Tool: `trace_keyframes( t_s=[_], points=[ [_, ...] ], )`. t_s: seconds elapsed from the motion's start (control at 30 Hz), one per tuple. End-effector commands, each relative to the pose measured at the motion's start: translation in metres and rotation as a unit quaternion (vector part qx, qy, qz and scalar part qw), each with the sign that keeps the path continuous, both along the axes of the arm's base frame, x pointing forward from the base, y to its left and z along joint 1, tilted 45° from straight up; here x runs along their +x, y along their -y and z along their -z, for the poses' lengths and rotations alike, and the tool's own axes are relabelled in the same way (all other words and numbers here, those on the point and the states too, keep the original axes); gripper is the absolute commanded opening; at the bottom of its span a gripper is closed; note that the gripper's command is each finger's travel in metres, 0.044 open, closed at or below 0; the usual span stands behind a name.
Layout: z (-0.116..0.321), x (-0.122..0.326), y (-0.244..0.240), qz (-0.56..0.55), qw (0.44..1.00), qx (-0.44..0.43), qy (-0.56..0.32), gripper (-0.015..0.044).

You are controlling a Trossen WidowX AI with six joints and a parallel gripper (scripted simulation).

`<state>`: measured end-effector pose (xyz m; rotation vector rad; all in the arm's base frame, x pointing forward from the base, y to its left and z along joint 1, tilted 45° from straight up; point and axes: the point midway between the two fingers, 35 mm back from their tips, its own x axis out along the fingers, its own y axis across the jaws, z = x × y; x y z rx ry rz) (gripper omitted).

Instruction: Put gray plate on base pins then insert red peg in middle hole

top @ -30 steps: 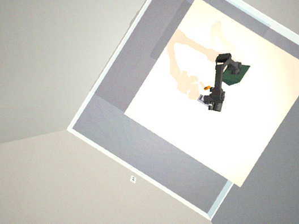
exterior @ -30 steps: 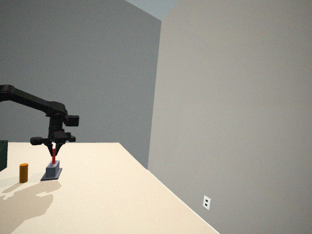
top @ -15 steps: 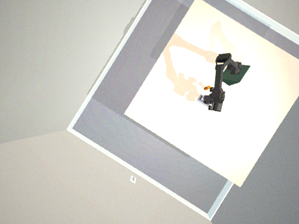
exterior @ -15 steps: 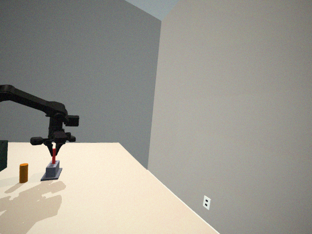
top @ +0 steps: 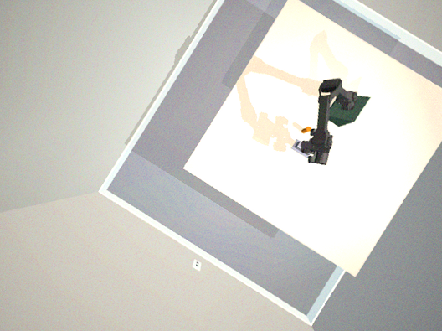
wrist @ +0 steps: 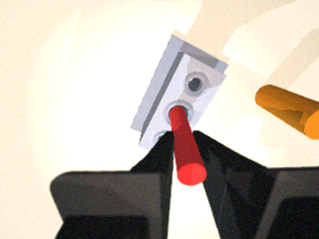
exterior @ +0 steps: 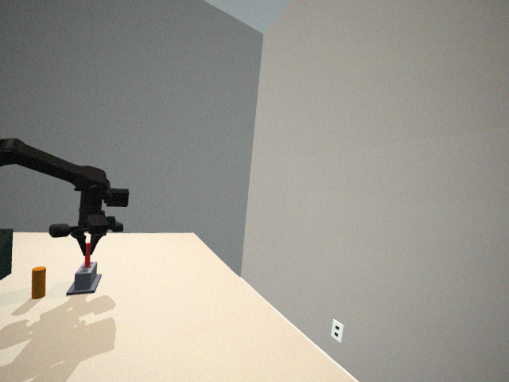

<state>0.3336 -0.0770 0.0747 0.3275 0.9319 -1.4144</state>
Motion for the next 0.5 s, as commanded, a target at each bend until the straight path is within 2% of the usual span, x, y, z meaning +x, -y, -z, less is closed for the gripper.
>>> trace_keyframes(
  t_s=[0.0,0.07,0.47],
  points=[
    [-0.0002,0.0002,-0.0001,0.0,1.0,0.0,0.0,0.0105],
    [-0.0002,0.0002,-0.0001,0.0,1.0,0.0,0.0,0.015],
    [-0.0012,0.0003,-0.0013,-0.001,1.0,-0.001,-0.001,0.015]
  ],
)
